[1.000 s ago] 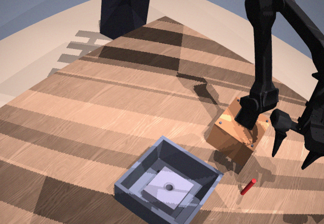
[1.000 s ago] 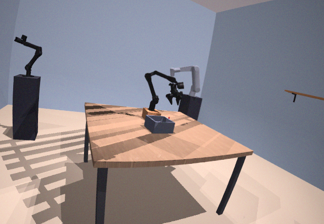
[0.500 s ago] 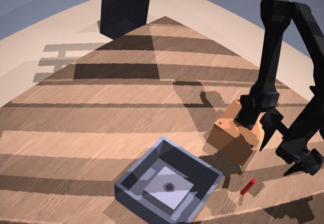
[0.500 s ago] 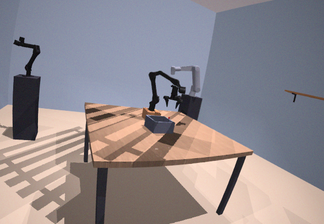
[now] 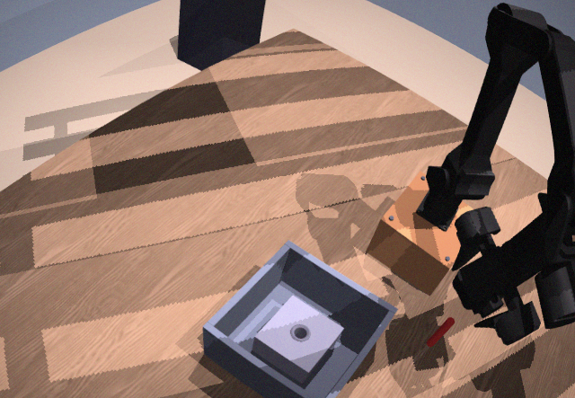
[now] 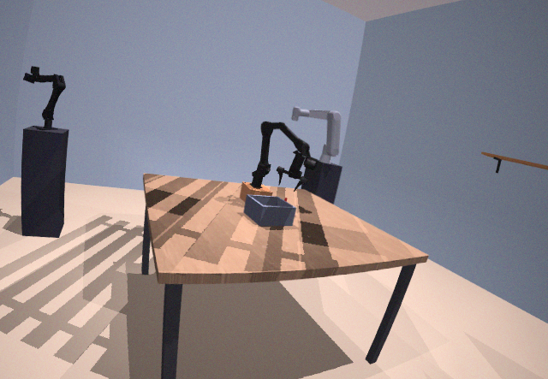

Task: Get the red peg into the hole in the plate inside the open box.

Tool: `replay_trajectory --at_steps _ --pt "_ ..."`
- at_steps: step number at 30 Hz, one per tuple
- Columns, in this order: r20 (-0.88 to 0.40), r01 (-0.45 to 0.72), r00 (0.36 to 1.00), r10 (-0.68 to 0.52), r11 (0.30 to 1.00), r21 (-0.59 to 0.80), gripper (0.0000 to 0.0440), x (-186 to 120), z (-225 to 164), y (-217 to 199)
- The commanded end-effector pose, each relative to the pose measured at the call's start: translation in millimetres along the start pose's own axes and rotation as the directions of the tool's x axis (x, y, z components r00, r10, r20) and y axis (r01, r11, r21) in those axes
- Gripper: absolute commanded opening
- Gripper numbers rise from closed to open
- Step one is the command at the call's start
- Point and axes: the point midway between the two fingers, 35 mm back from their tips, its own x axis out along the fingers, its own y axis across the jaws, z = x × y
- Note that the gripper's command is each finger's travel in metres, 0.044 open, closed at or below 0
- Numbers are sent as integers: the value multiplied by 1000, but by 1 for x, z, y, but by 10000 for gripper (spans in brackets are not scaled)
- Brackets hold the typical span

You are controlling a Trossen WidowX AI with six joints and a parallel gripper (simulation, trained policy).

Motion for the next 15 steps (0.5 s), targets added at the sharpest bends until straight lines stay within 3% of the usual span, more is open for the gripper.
replay_trajectory --at_steps 1,15 --pt "-26 24 999 -23 999 45 440 9 1 4" --pt "-60 68 996 -62 991 111 434 38 7 16"
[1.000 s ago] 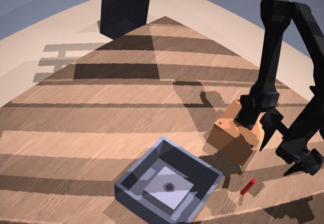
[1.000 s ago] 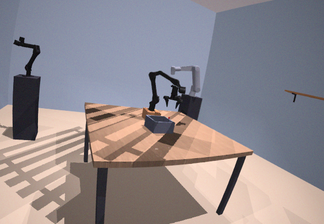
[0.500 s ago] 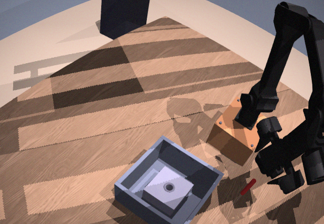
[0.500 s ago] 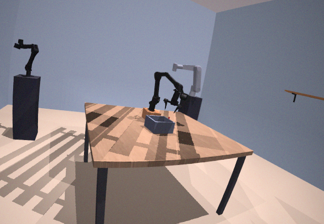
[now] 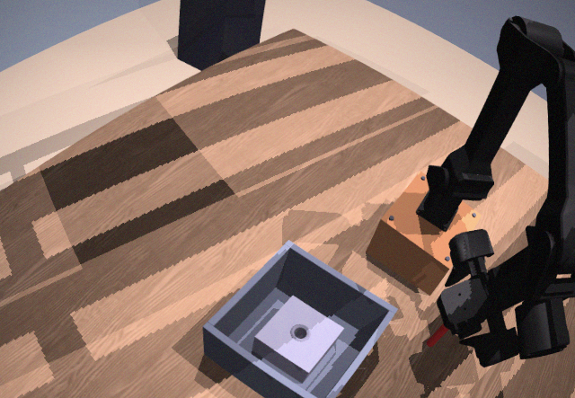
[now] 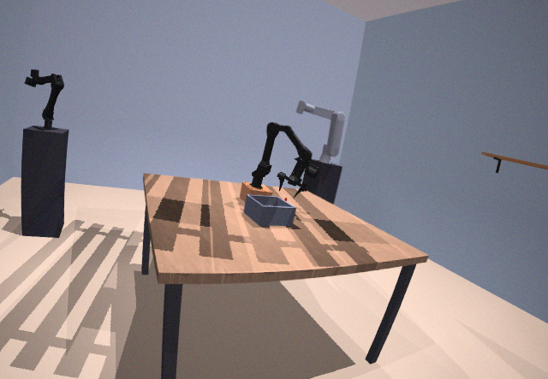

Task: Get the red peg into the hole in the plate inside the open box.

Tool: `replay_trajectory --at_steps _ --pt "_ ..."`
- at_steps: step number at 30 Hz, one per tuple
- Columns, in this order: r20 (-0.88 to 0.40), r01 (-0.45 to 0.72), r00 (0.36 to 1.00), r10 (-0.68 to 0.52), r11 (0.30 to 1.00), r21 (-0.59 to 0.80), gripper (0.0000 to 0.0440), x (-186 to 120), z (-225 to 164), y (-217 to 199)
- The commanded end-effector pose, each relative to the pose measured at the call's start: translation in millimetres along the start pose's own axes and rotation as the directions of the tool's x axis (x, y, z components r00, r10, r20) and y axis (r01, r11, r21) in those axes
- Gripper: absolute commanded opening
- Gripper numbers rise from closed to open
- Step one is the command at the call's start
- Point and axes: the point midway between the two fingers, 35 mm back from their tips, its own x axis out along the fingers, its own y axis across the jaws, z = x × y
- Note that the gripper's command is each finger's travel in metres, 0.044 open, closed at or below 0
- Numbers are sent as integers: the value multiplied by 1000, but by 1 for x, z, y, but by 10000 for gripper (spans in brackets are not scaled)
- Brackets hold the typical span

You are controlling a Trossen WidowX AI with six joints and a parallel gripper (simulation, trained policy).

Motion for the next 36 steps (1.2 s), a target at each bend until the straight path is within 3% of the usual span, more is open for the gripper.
replay_trajectory --at_steps 1,22,24,36 --pt "-8 10 1000 -10 1000 13 434 8 0 3" --pt "19 24 1000 -24 1000 16 414 67 1 12" --pt "19 27 999 -28 1000 15 378 73 1 11" --pt "-5 99 995 -99 995 15 63 97 -3 3"
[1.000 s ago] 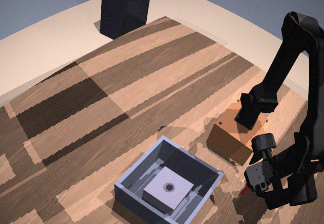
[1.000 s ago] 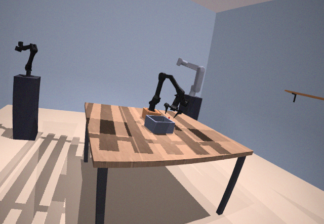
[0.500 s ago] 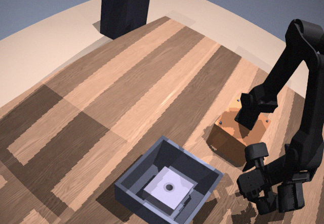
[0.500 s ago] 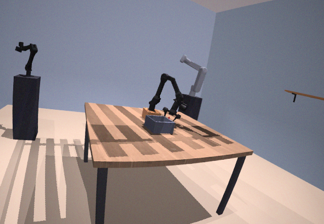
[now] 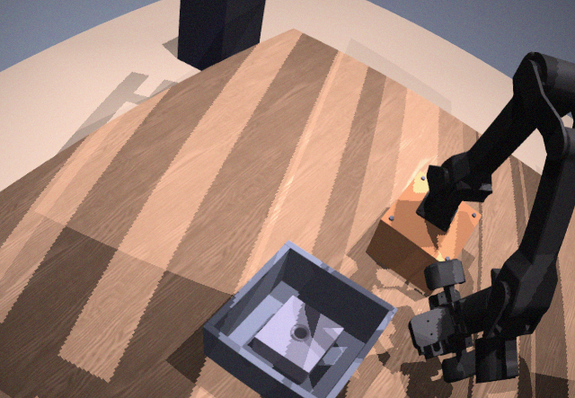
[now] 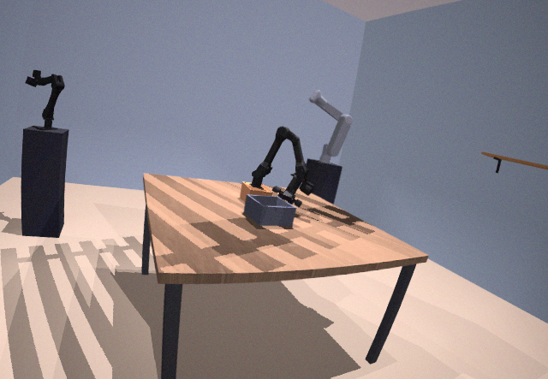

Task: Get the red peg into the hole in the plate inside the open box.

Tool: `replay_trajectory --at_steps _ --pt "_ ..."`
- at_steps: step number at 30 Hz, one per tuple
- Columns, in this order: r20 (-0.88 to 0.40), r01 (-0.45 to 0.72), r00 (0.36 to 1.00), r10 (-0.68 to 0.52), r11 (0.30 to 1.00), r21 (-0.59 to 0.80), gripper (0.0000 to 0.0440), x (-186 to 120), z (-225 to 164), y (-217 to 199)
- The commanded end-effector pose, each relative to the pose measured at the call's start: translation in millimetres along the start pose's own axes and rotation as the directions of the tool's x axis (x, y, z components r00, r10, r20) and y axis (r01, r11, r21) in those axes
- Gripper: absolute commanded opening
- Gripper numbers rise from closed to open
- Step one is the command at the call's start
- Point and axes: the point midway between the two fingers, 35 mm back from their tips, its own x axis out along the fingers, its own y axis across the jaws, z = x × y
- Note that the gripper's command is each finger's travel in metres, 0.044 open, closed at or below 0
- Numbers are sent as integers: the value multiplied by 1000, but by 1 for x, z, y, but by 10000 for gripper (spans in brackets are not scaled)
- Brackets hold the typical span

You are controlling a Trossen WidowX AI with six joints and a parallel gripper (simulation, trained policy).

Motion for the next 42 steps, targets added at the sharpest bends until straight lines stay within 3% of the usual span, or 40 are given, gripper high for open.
replay_trajectory --at_steps 1,4,30,42 --pt "-9 29 1000 -29 1000 -3 38 4 -1 -3" --pt "12 33 999 -33 999 -6 0 0 5 -3" --pt "187 -39 982 19 994 105 0 -102 83 -11" --pt "216 -65 976 15 971 229 0 -115 136 -29"
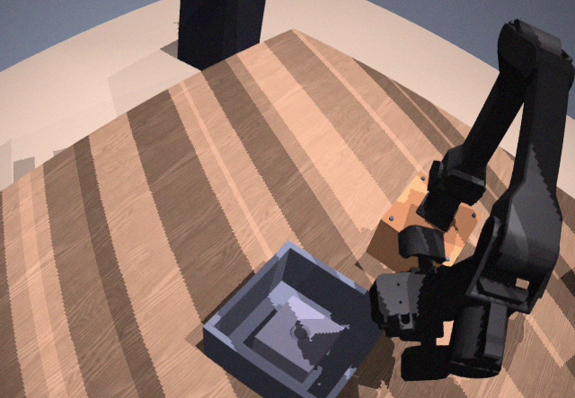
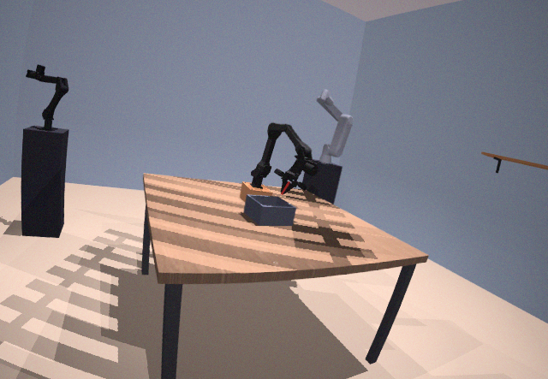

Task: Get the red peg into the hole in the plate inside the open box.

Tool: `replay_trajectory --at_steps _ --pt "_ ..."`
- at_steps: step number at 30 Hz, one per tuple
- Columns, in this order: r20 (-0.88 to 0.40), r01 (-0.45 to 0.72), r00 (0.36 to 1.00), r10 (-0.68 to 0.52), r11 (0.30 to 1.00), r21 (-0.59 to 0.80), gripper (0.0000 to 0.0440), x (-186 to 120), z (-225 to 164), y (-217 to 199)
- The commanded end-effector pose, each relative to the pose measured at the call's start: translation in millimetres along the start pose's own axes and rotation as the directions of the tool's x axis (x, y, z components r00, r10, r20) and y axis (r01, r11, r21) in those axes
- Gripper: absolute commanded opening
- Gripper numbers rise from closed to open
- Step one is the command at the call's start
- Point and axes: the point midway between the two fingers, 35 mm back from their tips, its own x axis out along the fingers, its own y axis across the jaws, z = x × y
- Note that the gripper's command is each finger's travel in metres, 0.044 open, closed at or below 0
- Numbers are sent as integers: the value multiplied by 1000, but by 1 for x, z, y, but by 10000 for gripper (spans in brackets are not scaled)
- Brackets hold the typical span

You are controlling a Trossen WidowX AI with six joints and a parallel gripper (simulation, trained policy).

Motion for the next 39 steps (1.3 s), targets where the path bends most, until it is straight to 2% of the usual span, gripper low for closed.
replay_trajectory --at_steps 1,16,27,30,34,35,39 --pt "8 1 1000 -2 1000 26 0 3 16 -2" --pt "-16 -17 1000 18 999 46 0 41 73 -4" --pt "-70 -58 996 56 998 -28 2 75 85 0" --pt "-96 -64 994 59 996 -55 43 84 83 0" --pt "-124 -72 990 63 995 -71 137 95 83 2" --pt "-129 -75 989 65 995 -69 149 97 84 2" --pt "-129 -84 989 71 991 -100 150 95 93 3"
